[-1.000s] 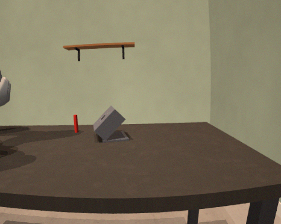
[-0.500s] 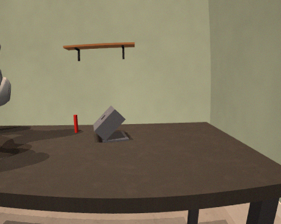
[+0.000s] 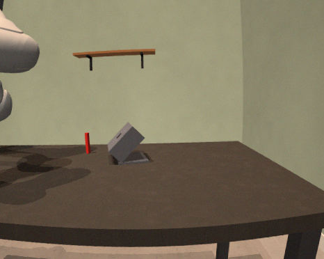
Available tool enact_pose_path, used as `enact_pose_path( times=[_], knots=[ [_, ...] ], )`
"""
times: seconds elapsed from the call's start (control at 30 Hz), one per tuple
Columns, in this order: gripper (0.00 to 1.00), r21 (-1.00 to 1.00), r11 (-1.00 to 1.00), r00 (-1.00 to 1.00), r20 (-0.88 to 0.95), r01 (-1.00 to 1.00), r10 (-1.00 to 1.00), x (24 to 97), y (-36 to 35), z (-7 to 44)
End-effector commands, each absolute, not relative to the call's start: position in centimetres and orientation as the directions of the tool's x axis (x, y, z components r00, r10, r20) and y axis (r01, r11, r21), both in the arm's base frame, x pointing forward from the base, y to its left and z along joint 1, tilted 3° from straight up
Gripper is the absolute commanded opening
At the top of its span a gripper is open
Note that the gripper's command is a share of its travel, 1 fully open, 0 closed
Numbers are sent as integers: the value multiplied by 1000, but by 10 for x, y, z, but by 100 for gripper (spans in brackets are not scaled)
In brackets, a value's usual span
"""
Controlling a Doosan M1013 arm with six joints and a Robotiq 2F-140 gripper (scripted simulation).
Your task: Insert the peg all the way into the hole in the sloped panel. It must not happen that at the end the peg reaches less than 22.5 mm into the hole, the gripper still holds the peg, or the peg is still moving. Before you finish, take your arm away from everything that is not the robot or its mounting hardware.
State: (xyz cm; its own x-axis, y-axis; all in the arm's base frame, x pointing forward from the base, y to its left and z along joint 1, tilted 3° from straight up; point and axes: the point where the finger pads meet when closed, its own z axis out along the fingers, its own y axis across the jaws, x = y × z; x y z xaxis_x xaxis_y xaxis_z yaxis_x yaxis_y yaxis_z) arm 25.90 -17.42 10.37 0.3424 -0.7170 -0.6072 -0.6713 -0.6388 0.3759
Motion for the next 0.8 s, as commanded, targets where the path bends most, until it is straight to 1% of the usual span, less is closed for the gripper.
enact_pose_path(
  times=[0.0, 0.2, 0.27, 0.37, 0.77],
  knots=[
    [100, 362, -673, 412, -577, -645, -705, 286, -161, 102],
    [100, 330, -713, 517, -512, -619, -686, 333, -143, 94],
    [100, 330, -713, 517, -512, -619, -686, 333, -143, 94],
    [100, 313, -733, 567, -478, -604, -671, 356, -131, 91],
    [100, 233, -815, 743, -335, -530, -579, 446, -66, 85]
  ],
)
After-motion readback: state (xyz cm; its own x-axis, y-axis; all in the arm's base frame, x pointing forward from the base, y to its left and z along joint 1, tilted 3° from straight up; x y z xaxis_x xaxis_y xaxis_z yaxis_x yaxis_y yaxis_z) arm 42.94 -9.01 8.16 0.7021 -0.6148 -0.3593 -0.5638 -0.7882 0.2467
